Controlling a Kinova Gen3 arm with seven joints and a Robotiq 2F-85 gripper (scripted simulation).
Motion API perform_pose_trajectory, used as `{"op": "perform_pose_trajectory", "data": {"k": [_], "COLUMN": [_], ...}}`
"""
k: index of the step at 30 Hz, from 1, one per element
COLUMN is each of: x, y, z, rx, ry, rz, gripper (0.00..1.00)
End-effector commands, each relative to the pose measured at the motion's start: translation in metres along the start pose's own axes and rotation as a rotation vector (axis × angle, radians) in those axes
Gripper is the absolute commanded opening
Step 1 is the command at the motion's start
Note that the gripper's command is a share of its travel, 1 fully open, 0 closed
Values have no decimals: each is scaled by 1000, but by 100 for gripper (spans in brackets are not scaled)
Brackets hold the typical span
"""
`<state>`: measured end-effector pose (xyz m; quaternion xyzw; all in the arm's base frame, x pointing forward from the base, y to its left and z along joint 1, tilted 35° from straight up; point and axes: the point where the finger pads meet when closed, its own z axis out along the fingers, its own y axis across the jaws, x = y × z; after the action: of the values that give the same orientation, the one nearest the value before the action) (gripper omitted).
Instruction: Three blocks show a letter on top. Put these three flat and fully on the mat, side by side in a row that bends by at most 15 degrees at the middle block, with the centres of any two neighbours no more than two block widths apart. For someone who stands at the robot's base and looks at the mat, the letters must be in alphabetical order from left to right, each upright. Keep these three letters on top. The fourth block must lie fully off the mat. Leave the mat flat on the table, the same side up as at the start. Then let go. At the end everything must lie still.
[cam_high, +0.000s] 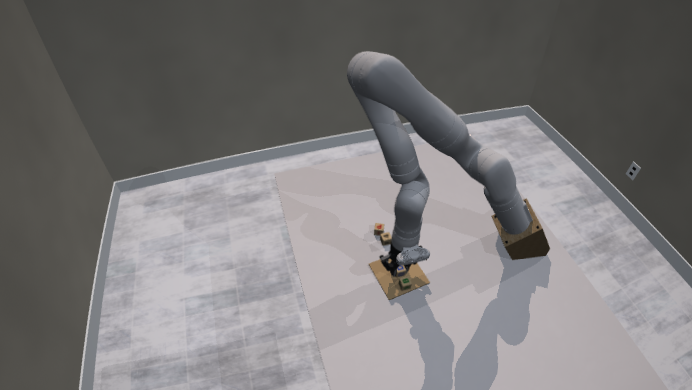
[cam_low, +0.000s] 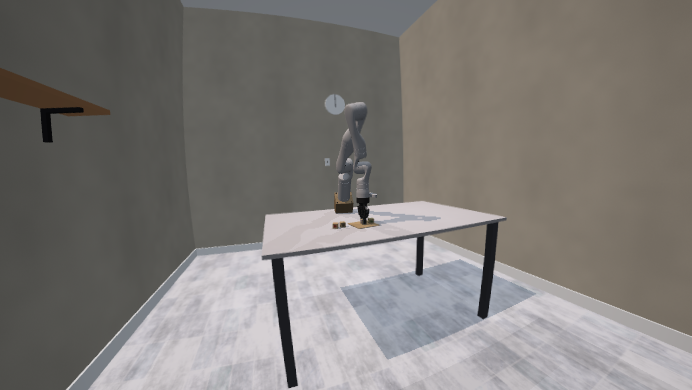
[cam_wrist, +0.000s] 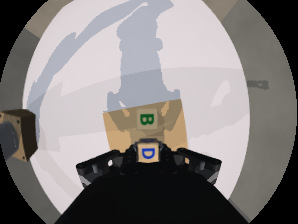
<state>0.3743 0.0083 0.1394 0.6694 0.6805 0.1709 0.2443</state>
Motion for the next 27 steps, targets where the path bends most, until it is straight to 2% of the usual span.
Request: {"op": "perform_pose_trajectory", "data": {"k": [1, 19, 20, 24, 25, 27], "x": [0, 0, 0, 0, 0, 0], "y": [0, 0, 0, 0, 0, 0], "z": [0, 0, 0, 0, 0, 0], "rx": [-1, -1, -1, -1, -1, -1], "ry": [0, 0, 0, 0, 0, 0], "rz": [0, 0, 0, 0, 0, 0], "gripper": [26, 26, 30, 30, 34, 34]}}
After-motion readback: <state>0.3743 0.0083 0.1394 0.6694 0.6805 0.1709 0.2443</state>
